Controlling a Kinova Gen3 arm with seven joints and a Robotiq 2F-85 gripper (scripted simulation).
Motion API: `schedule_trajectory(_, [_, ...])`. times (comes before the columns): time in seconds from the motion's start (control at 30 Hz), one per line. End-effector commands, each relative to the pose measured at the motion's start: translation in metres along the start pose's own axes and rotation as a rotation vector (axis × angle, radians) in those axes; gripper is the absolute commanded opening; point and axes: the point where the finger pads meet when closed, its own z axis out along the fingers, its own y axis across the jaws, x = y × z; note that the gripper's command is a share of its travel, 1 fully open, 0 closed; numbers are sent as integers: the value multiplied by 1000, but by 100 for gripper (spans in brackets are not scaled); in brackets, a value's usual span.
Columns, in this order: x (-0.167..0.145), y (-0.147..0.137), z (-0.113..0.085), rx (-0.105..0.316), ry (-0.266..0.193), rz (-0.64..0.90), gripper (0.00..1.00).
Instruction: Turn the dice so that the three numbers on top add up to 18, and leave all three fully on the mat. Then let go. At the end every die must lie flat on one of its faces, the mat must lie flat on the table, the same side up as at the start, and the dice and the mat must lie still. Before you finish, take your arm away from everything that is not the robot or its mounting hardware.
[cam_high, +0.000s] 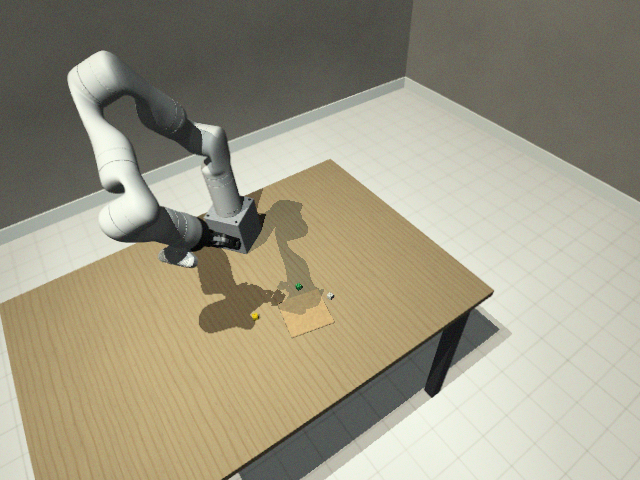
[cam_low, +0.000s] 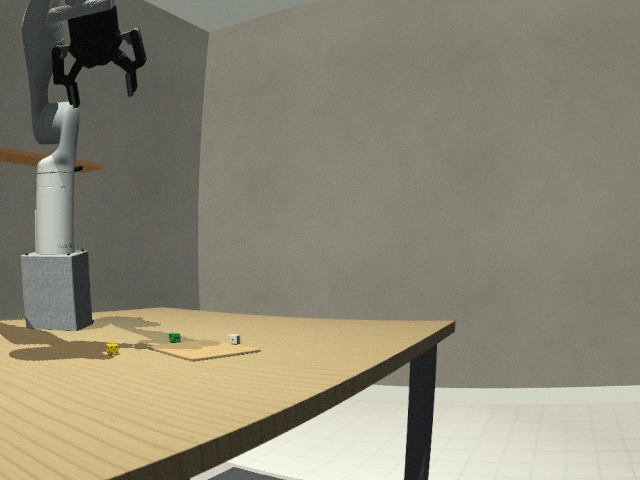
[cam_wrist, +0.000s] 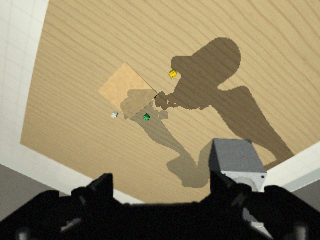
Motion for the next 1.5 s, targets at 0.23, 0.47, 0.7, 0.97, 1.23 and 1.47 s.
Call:
schedule_trajectory(0.23, [0,0,-1,0,2,-1,100])
schedule_trajectory(0.47, [0,0,-1,0,2,-1,100])
schedule_trajectory(0.7, [1,1,1,-4,5,-3,100])
schedule_trajectory(0.97, [18,16,19,-62,56,-47,100])
schedule_trajectory(1.23, [45,41,46,-165,138,-145,100])
schedule_trajectory(1.47, [84,77,82,-337,254,-374,100])
